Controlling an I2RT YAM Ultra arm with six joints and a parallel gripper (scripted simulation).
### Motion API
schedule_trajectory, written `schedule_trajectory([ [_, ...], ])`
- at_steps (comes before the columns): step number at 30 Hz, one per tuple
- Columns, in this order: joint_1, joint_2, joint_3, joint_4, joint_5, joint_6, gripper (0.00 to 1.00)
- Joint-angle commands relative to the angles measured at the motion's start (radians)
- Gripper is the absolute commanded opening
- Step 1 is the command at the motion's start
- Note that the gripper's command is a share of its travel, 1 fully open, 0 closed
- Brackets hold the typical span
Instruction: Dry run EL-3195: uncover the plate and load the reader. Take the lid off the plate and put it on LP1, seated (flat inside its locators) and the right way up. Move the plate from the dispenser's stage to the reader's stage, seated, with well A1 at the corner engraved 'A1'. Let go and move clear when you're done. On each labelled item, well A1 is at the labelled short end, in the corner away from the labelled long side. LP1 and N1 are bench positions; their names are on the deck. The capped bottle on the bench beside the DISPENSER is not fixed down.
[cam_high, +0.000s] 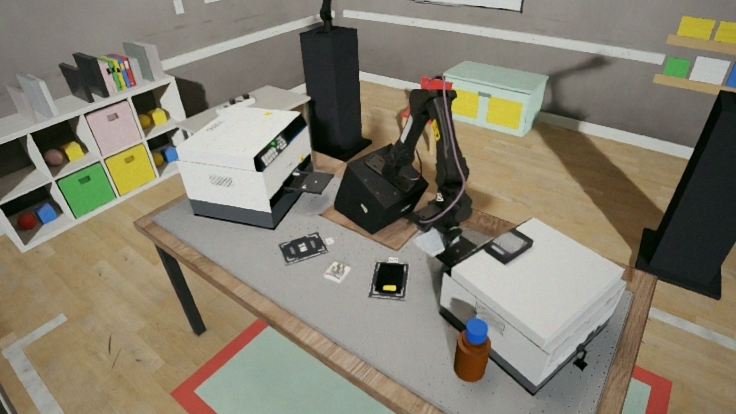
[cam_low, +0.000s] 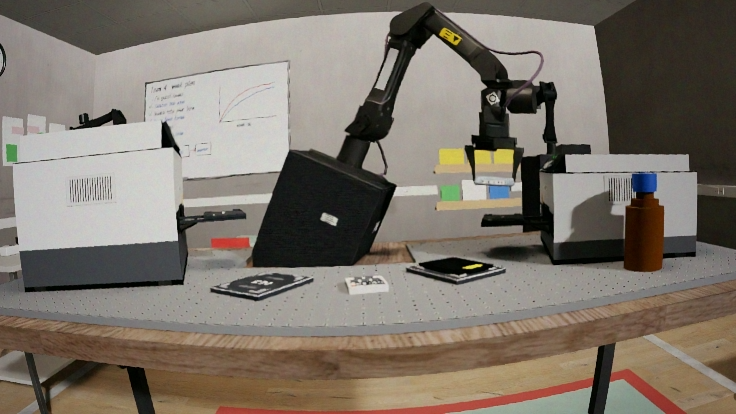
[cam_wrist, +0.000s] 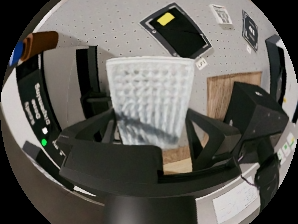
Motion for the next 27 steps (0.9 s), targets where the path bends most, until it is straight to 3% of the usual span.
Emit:
schedule_trajectory([
  [1,-0.042,0.002,-0.011,0.017,-0.014,-0.047,0.86],
  [3,-0.051,0.023,0.032,-0.020,0.015,-0.065,0.86],
  [8,-0.093,0.000,0.022,0.013,-0.011,-0.106,0.86],
  [13,-0.121,0.034,-0.010,0.019,-0.024,-0.132,0.86],
  [15,-0.129,0.048,0.033,-0.018,0.007,-0.149,0.86],
  [20,-0.171,0.026,0.020,0.018,-0.021,-0.190,0.86],
  [24,-0.207,0.062,-0.015,0.025,-0.035,-0.223,0.86],
  [25,-0.211,0.068,0.026,-0.006,-0.012,-0.233,0.86],
  [27,-0.216,0.073,0.031,-0.011,-0.006,-0.241,0.86],
])
